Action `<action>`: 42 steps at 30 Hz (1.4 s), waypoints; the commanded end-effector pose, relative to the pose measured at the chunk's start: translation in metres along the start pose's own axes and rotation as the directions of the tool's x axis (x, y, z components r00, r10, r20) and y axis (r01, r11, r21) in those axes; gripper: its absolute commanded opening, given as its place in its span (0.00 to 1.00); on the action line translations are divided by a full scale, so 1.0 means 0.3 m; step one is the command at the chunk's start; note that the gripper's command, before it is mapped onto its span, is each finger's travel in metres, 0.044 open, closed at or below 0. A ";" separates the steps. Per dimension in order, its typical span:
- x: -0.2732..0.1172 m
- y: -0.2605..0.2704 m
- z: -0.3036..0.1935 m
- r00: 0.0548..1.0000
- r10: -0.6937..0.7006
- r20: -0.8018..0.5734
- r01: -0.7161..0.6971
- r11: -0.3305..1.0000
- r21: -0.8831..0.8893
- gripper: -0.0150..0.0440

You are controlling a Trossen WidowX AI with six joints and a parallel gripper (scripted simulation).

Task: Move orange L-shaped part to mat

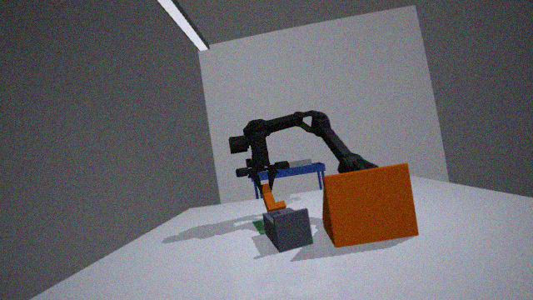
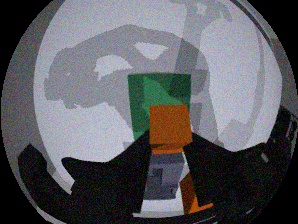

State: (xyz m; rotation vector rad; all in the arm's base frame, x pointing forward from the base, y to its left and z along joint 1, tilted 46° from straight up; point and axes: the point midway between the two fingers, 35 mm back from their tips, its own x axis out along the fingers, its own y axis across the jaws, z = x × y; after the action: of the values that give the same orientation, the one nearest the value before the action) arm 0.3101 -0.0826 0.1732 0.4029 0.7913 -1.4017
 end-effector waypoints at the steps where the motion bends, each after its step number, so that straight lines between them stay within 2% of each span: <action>1: 0.022 -0.003 0.004 1.000 0.001 0.005 -0.001 1.000 -0.001 0.25; 21: 0.128 -0.005 0.006 1.000 0.001 0.007 -0.001 1.000 -0.001 0.25; 31: 0.130 -0.004 0.003 1.000 0.000 0.002 0.000 1.000 0.002 0.25; 42: 0.105 0.000 0.003 1.000 0.004 0.002 -0.004 1.000 0.006 0.74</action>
State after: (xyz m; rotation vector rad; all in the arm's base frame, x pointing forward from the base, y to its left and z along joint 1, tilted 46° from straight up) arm 0.3076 -0.1110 0.1474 0.4010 0.7912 -1.4046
